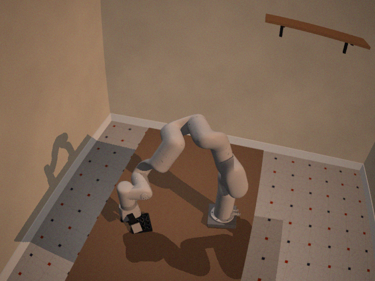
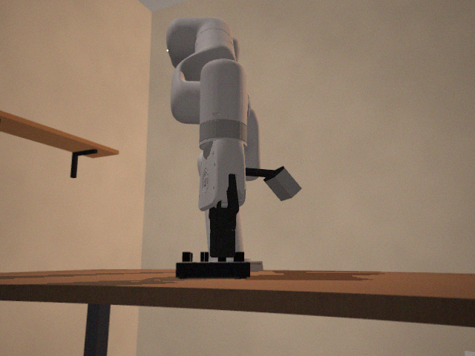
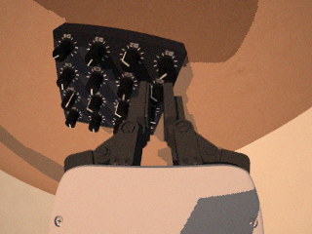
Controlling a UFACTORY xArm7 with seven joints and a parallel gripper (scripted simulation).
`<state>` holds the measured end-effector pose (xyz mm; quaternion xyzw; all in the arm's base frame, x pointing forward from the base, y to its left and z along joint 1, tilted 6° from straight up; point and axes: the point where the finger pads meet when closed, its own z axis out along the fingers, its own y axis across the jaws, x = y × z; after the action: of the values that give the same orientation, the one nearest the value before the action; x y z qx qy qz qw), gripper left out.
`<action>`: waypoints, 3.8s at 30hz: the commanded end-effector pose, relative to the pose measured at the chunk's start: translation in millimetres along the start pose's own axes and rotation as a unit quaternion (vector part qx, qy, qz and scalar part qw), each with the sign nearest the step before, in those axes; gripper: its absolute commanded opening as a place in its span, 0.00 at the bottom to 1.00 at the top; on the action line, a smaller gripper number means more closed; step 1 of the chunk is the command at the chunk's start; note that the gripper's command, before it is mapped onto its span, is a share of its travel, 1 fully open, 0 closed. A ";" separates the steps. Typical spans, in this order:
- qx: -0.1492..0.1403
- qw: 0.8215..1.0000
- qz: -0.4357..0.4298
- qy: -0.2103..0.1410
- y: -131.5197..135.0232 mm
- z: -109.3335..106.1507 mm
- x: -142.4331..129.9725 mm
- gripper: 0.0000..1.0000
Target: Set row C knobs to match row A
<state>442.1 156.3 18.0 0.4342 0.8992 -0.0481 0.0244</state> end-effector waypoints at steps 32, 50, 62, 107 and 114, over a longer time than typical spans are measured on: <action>-0.002 0.950 -0.313 -0.001 1.6 -1.6 -0.4 0.08; -0.002 0.887 -0.461 -0.001 1.6 -1.6 -0.4 0.08; -0.002 0.871 -0.491 -0.002 1.6 -1.6 -0.4 0.08; -0.002 0.871 -0.491 -0.002 1.5 -9.3 -0.4 0.19; -0.002 0.871 -0.491 -0.002 1.5 -22.6 -0.4 0.19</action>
<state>442.3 157.9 32.6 -0.0638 0.9965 -0.0537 -0.0021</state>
